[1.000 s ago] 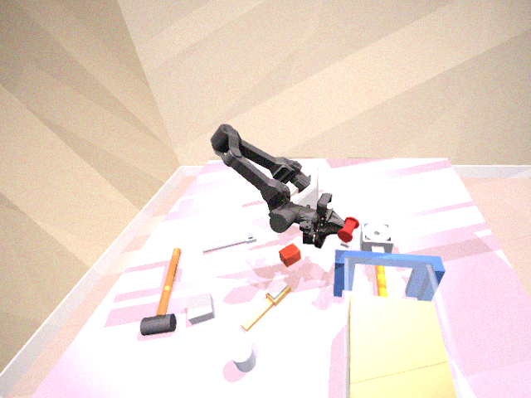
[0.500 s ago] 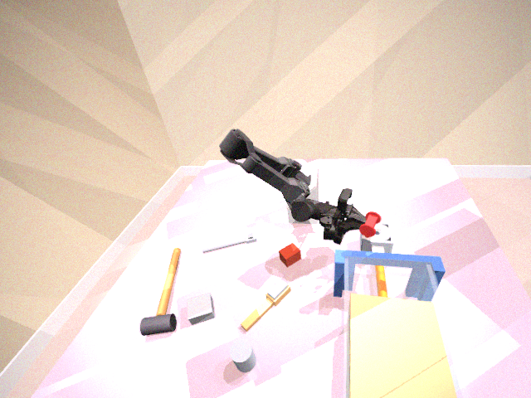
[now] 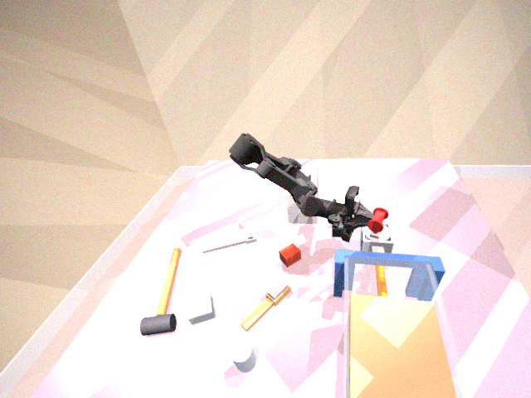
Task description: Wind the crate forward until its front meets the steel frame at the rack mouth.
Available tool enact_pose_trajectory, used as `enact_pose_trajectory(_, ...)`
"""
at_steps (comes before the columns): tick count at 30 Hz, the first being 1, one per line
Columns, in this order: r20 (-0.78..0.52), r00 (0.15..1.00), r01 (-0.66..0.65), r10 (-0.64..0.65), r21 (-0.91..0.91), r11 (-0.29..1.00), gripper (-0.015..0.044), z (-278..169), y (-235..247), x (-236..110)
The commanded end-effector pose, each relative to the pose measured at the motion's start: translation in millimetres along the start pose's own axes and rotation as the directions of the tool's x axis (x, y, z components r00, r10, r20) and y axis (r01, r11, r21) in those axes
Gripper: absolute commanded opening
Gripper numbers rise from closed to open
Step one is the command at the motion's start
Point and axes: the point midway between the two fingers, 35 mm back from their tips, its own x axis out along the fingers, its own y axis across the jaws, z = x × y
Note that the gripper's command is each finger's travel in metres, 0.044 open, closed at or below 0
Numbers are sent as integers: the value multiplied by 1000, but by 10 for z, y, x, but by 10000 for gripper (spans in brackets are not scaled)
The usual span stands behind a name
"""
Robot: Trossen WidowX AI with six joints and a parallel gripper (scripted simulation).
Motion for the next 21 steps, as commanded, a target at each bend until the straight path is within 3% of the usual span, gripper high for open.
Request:
enact_pose_trajectory(1, -7, 1000, -30, 30, -12, 999, 0, -23, -33, 30)
enact_pose_trajectory(21, -7, 1000, -30, 30, -12, 999, 0, -28, -254, 33)
